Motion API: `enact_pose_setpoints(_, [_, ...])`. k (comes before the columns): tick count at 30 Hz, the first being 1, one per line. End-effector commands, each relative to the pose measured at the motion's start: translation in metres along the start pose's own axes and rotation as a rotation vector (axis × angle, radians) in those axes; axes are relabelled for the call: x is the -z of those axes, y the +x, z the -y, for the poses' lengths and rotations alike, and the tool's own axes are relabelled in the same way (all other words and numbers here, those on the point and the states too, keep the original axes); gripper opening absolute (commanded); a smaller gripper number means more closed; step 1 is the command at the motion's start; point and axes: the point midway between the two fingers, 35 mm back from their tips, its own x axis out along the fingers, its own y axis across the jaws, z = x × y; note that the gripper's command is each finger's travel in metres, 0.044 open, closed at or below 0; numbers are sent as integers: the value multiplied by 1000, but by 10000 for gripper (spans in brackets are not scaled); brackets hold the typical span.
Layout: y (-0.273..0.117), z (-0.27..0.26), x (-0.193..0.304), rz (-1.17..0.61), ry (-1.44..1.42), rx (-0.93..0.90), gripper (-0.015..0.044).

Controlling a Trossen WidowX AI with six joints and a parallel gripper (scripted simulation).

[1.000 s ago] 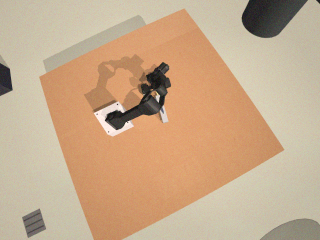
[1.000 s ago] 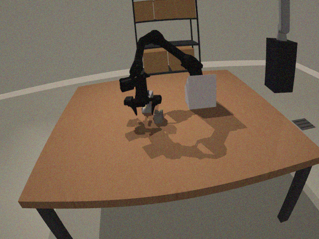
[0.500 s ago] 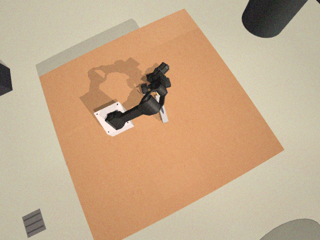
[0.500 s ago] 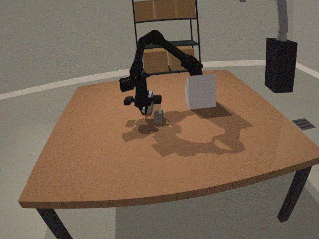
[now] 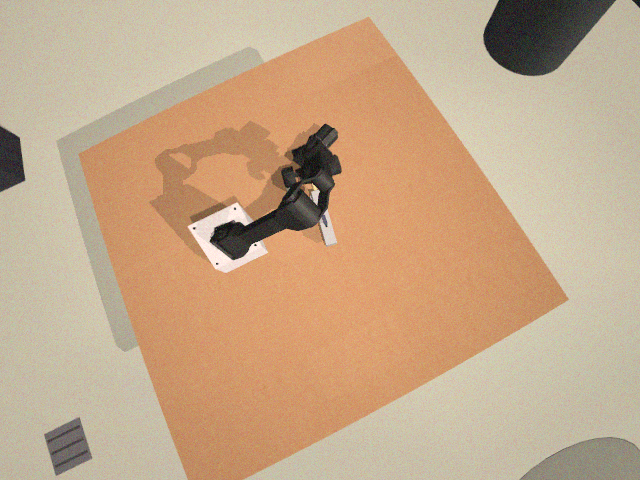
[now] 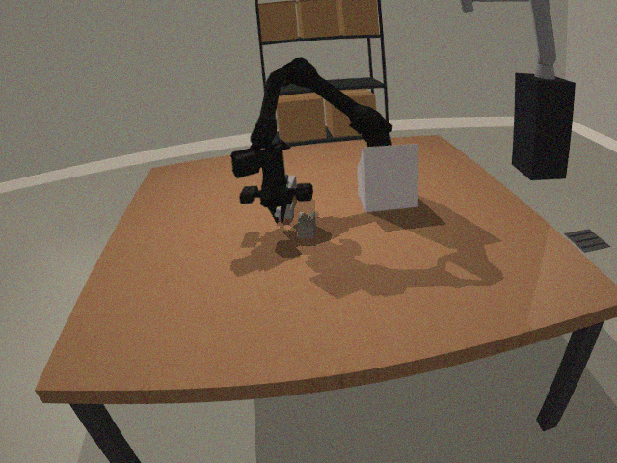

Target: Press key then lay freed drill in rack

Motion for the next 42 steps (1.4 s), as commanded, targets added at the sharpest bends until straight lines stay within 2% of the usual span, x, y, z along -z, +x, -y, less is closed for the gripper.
enact_pose_setpoints(1, [-2,-1,0,-2,1,1,0])
enact_pose_setpoints(42, [-6,0,-46,2,2,1,0])
